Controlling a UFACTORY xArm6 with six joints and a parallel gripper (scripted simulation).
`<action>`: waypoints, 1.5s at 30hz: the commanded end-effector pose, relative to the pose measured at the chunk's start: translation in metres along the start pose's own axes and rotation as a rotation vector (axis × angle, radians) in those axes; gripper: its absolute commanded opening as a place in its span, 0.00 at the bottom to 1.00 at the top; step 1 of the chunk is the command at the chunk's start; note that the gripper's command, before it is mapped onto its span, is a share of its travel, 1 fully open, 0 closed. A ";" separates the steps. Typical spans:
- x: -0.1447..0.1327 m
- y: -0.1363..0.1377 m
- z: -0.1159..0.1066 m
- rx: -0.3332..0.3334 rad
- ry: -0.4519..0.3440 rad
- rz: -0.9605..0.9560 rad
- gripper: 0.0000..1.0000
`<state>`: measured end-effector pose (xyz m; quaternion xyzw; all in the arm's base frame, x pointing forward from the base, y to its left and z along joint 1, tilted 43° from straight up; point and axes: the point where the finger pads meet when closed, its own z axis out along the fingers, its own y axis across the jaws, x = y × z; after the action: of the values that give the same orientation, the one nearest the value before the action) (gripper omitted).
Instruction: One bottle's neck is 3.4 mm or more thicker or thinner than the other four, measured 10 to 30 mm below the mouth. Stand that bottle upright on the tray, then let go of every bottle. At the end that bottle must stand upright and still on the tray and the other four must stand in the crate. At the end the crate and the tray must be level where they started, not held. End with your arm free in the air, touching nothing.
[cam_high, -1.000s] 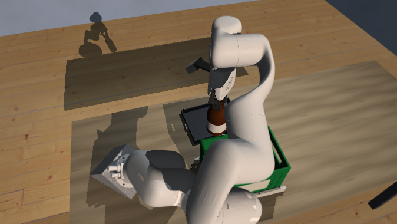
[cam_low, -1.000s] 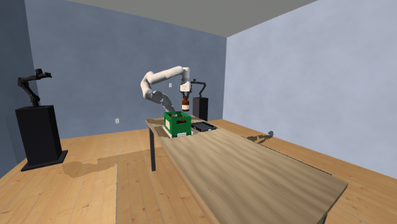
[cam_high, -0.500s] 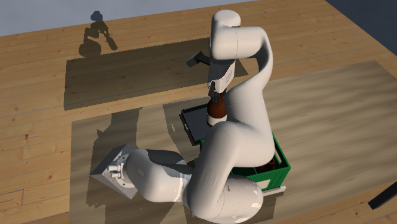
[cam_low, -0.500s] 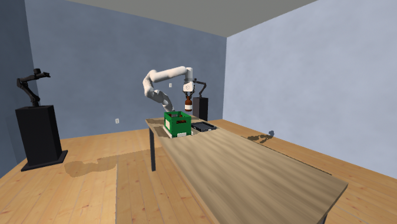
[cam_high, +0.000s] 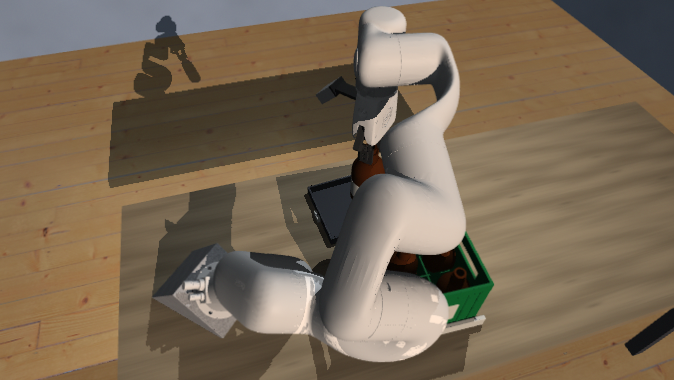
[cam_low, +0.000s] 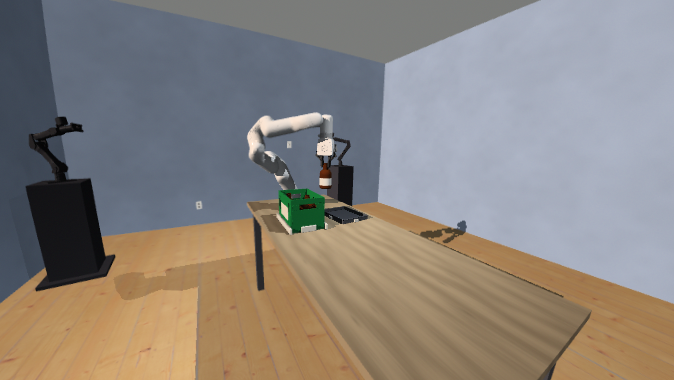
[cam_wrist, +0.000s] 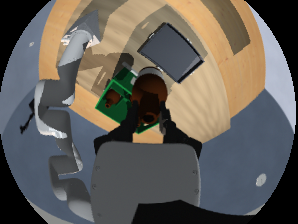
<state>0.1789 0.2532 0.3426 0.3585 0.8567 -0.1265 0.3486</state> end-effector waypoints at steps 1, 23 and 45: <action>0.002 0.005 -0.001 -0.003 0.002 0.001 0.00; 0.026 0.045 -0.001 -0.003 0.002 0.001 0.00; 0.044 0.078 -0.001 -0.003 0.002 0.001 0.00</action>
<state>0.2096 0.3284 0.3161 0.3587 0.8567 -0.1263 0.3484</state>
